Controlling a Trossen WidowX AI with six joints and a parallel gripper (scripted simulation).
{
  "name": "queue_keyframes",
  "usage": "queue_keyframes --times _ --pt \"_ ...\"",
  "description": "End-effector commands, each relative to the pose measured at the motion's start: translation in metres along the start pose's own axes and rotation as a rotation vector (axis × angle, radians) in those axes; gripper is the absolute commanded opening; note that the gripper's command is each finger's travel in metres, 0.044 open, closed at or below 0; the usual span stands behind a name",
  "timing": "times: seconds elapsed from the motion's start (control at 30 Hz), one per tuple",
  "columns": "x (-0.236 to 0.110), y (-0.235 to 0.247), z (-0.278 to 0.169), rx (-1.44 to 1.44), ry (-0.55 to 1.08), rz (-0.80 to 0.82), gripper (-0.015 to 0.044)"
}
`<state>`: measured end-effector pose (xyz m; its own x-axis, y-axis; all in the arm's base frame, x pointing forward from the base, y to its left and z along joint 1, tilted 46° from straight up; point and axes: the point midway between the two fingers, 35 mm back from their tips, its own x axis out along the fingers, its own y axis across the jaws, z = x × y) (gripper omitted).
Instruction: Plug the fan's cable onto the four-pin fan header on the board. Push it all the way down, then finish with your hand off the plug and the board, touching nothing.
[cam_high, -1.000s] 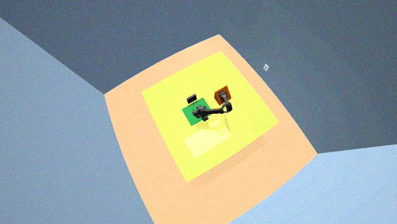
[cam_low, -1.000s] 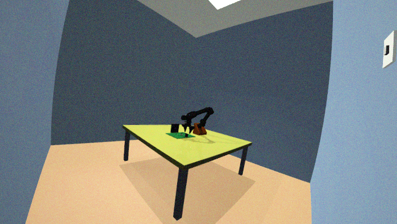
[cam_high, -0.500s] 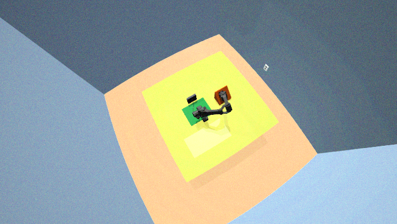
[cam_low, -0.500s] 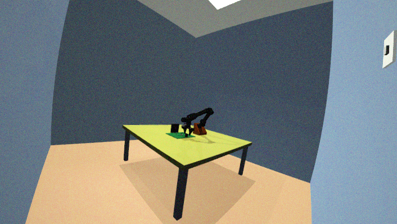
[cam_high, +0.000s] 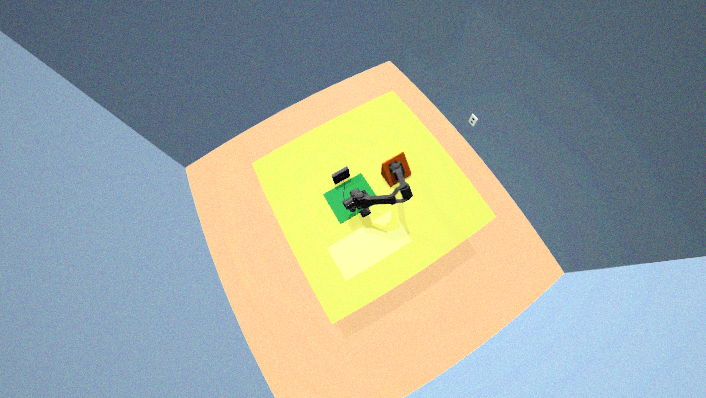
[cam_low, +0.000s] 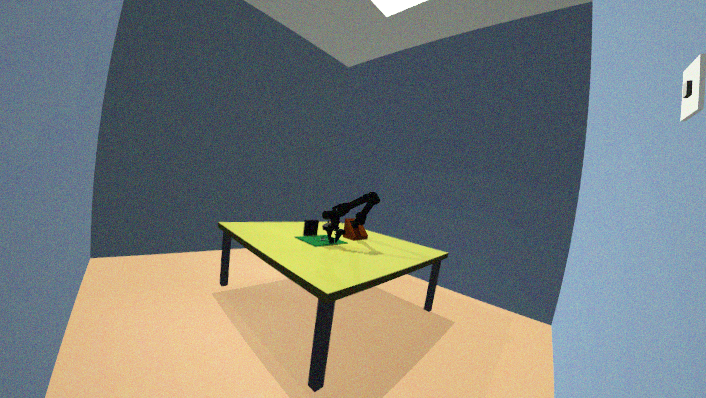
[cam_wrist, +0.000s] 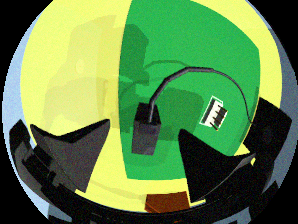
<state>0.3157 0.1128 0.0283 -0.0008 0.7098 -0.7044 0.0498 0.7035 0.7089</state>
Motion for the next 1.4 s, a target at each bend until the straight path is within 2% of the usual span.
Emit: queue_keyframes --times 0.0,0.33,0.47,0.57,0.63,0.8,1.0,1.37 --pt "0.0 0.0 0.0 -0.002 0.0 0.0 0.0256" --pt "0.0 0.0 0.0 -0.002 0.0 0.0 0.0" --pt "-0.003 0.0 0.0 -0.001 0.0 0.0 0.0" --pt "-0.039 -0.001 0.001 0.004 0.0 0.002 0.0" --pt "-0.05 0.0 0.0 0.006 0.0 0.004 0.0" --pt "-0.049 -0.004 0.001 0.011 0.0 0.004 0.0" --pt "-0.048 -0.076 0.024 0.156 -0.001 0.001 0.0" --pt "-0.047 -0.079 0.024 0.161 -0.001 0.001 0.0"
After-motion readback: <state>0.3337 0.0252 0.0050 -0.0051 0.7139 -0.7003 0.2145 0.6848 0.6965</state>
